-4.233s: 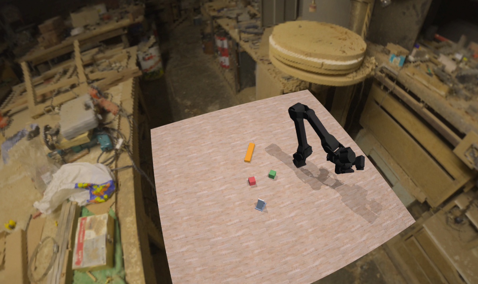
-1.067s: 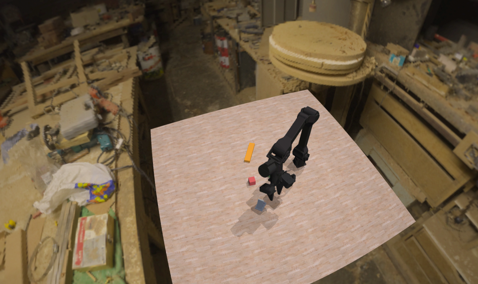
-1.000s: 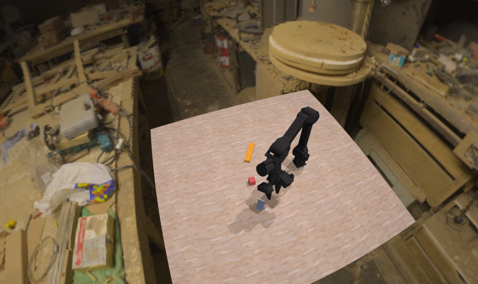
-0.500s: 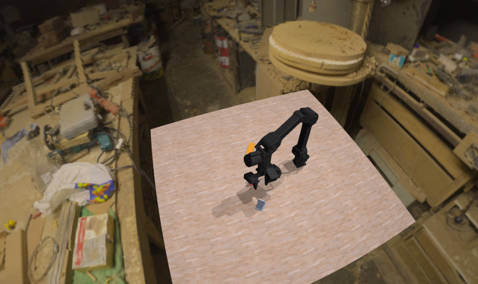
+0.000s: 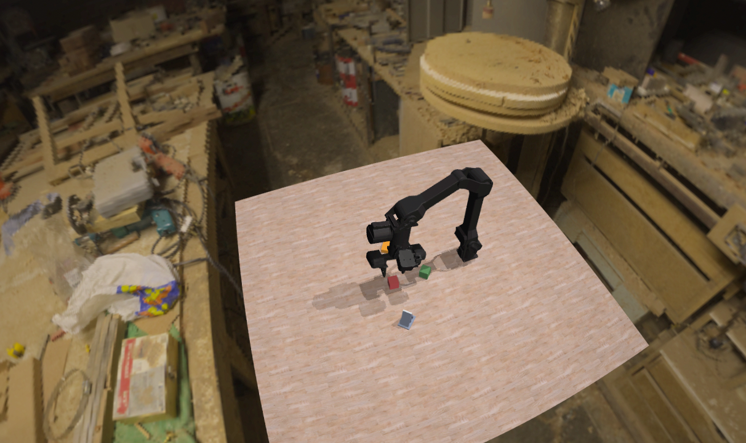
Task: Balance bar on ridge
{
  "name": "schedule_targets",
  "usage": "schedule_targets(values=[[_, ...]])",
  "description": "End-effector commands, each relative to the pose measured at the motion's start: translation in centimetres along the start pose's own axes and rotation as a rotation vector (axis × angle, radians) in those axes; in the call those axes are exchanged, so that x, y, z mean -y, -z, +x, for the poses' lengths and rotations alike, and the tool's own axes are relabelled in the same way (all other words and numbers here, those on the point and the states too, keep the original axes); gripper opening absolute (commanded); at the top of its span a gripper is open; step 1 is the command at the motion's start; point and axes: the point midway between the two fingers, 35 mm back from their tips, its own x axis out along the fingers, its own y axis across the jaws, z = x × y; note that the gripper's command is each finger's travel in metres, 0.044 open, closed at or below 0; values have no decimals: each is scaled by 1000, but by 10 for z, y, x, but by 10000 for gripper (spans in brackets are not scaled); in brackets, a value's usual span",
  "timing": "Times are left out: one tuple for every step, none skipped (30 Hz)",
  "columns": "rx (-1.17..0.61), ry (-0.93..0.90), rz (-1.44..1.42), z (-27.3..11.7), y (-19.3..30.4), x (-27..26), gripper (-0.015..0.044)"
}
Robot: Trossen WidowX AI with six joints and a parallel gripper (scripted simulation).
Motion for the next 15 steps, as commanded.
schedule_targets(values=[[-34,-8,59,-1,20,1,315],[-41,-10,73,-2,25,1,315],[-49,-12,87,-3,30,2,315],[-56,-14,101,-4,35,2,315],[-64,-16,116,-5,40,1,315],[-71,-18,130,-5,45,1,315],[-78,-22,145,-6,49,1,315],[-85,-27,161,-7,54,1,315],[-92,-31,176,-8,59,0,315],[-99,-35,192,-9,64,-1,315],[-105,-40,208,-10,69,-1,315],[-112,-45,223,-11,74,-2,315],[-119,-49,239,-12,79,-3,315],[-125,-54,255,-13,84,-4,315],[-131,-59,270,-14,89,-5,315]])
